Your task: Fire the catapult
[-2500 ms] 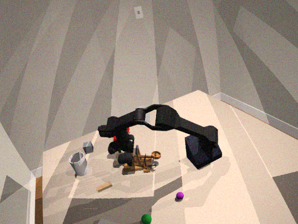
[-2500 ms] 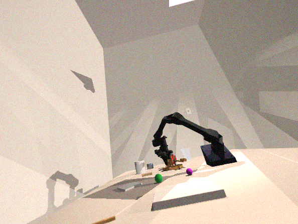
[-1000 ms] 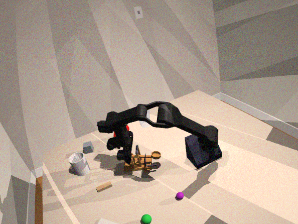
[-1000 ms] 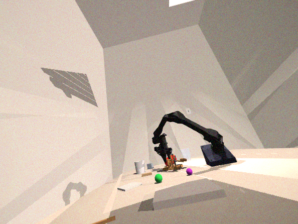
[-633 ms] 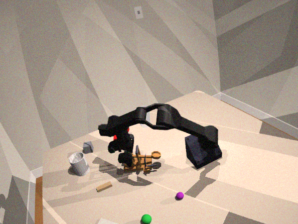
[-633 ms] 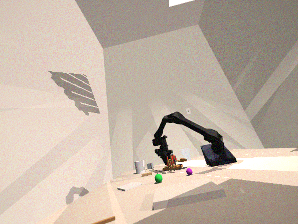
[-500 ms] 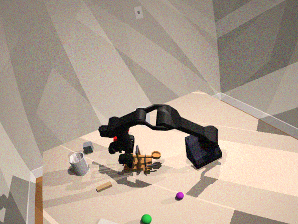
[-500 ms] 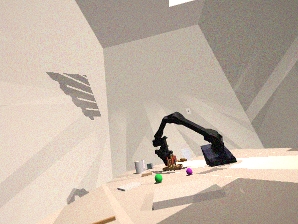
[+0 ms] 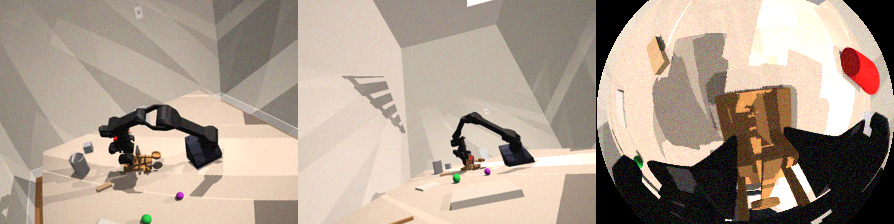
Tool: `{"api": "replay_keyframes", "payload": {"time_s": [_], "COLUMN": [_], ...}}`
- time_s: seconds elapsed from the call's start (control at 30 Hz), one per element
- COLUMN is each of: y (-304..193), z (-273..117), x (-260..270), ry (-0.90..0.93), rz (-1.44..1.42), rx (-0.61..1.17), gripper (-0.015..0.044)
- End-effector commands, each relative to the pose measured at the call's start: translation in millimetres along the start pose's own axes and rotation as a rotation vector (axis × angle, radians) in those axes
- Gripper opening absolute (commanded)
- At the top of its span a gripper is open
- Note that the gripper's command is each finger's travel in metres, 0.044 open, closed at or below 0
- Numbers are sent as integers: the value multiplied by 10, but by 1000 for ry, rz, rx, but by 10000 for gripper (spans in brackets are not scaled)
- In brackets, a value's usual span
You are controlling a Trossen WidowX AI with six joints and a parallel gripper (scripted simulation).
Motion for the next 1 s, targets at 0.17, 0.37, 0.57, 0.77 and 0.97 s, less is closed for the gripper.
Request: {"api": "replay_keyframes", "payload": {"time_s": [0.17,0.37,0.57,0.77,0.97], "y": [8,16,22,28,30], "z": [-391,-489,-406,-308,-210], "x": [-4,-1,-2,-1,-1], "ry": [-3,-1,-1,-1,0], "rz": [0,2,2,2,3], "rx": [-1,-1,-1,-1,-1], "gripper": [6,0,0,0,0]}}
Point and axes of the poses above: the point midway between the two fingers, 35 mm back from their tips, its own z axis out along the fingers, its own x axis across the jaws, y = z × x, the point moved 4 cm from there along -z, back along the fingers, and after that the axes turned 2 degrees about z, right-handed, at the moved point
